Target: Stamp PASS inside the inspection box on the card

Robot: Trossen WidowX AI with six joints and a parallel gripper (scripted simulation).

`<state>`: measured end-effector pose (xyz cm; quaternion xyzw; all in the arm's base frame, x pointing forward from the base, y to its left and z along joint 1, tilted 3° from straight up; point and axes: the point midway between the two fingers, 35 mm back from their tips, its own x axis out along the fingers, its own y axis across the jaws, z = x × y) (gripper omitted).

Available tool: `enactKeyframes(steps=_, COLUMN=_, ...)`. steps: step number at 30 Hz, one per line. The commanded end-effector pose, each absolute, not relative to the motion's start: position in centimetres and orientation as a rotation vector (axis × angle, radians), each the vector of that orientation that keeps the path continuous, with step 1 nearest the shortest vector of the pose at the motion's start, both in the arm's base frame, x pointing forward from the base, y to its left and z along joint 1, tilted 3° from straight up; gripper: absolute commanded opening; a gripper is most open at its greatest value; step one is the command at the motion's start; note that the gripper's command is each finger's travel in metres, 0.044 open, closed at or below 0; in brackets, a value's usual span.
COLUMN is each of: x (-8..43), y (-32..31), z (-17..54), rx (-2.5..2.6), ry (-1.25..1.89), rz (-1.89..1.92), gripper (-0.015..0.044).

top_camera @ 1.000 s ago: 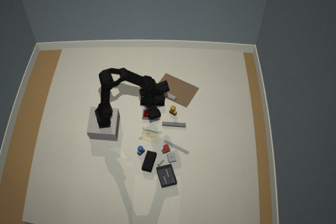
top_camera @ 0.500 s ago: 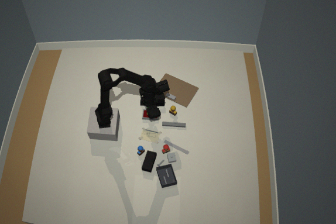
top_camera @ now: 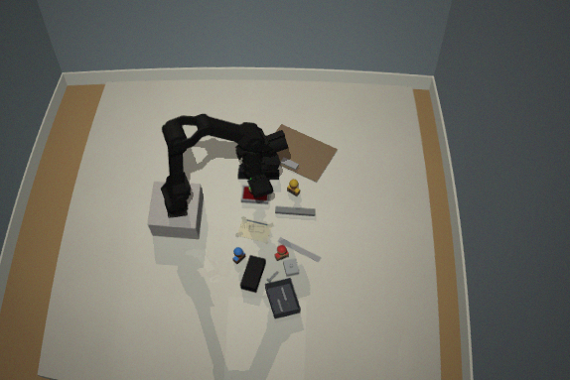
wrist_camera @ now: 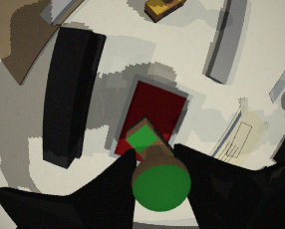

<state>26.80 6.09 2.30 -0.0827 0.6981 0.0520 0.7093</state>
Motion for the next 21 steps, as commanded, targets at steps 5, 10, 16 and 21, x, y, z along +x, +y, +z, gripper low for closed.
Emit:
enactKeyframes(steps=5, x=26.9, y=6.2, z=3.6, rx=-0.179, ry=1.547, rz=0.115, gripper=0.0)
enactKeyframes(steps=10, x=26.8, y=6.2, z=4.5, rx=-0.179, ry=1.547, rz=0.115, gripper=0.0)
enactKeyframes(steps=16, x=26.8, y=5.9, z=5.0, rx=-0.162, ry=1.548, rz=0.098, gripper=0.0)
enactKeyframes(steps=21, x=26.9, y=3.7, z=5.1, rx=-0.033, ry=1.547, rz=-0.031, gripper=0.0)
